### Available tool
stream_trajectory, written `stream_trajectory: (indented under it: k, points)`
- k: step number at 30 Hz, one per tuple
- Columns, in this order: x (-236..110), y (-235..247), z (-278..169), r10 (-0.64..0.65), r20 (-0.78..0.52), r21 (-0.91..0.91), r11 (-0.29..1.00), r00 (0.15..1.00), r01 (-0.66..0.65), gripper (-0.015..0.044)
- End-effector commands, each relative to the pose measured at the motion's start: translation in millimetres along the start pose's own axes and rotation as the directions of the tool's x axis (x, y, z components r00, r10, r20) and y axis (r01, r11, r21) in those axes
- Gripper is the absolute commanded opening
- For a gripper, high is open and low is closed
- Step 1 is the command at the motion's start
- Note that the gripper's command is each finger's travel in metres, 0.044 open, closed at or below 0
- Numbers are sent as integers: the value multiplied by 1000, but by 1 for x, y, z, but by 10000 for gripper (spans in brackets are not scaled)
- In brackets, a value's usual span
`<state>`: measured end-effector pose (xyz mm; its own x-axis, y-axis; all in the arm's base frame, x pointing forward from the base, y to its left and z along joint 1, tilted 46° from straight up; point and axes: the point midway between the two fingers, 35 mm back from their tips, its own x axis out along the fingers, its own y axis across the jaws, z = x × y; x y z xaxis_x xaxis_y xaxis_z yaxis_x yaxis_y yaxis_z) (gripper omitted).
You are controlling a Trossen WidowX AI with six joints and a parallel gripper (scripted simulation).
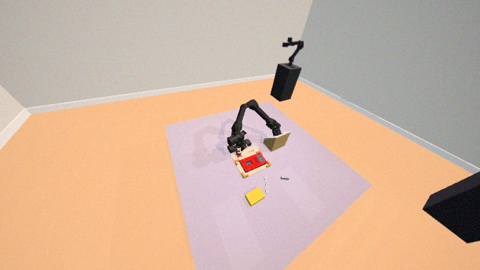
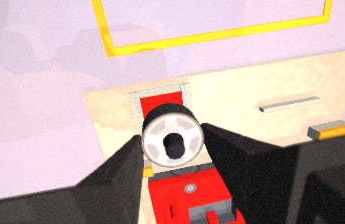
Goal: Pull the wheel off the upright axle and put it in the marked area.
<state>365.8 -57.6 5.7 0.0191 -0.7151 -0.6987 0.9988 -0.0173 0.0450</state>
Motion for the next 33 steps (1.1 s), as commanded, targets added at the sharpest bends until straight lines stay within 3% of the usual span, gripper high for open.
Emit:
stream_trajectory:
  k: [1,33]
  points:
    - [-16,-1,-3,18,1,-23,1000,1000,-18,0]
    - [-26,-1,-3,19,1,-25,1000,1000,-19,0]
